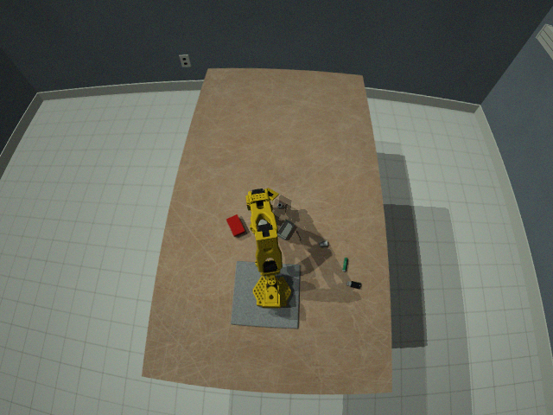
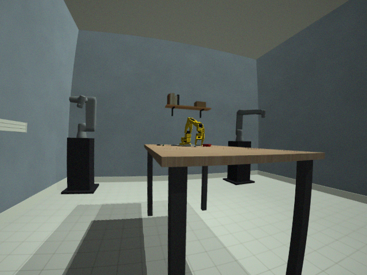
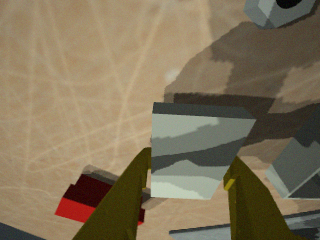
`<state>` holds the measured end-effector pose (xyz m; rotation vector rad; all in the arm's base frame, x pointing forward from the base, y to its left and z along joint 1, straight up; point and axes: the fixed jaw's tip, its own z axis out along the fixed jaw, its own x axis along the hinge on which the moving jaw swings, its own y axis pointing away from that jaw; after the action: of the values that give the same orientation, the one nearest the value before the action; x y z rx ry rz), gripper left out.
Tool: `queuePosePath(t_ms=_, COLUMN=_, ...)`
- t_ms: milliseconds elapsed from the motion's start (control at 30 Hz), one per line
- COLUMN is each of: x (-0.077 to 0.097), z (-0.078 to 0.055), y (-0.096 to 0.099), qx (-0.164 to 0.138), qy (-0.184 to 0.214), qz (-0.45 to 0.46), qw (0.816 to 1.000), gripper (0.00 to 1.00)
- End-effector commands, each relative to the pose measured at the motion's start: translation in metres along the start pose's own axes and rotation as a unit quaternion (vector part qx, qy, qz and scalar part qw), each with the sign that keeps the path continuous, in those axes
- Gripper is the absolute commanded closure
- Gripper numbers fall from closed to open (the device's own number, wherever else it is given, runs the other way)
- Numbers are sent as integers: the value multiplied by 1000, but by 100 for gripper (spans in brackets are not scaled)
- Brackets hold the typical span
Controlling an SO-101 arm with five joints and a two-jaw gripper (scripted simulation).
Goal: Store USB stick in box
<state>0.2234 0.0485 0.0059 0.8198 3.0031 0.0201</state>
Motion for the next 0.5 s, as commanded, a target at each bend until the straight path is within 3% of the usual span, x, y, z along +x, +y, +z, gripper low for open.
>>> queuePosePath(t_ms=0, x=4, z=6, y=-2, qx=8, qy=10, qz=2, qw=1000, gripper=78)
queuePosePath(t_ms=467, x=7, z=10, y=-5, qx=8, qy=10, qz=2, qw=1000, gripper=78)
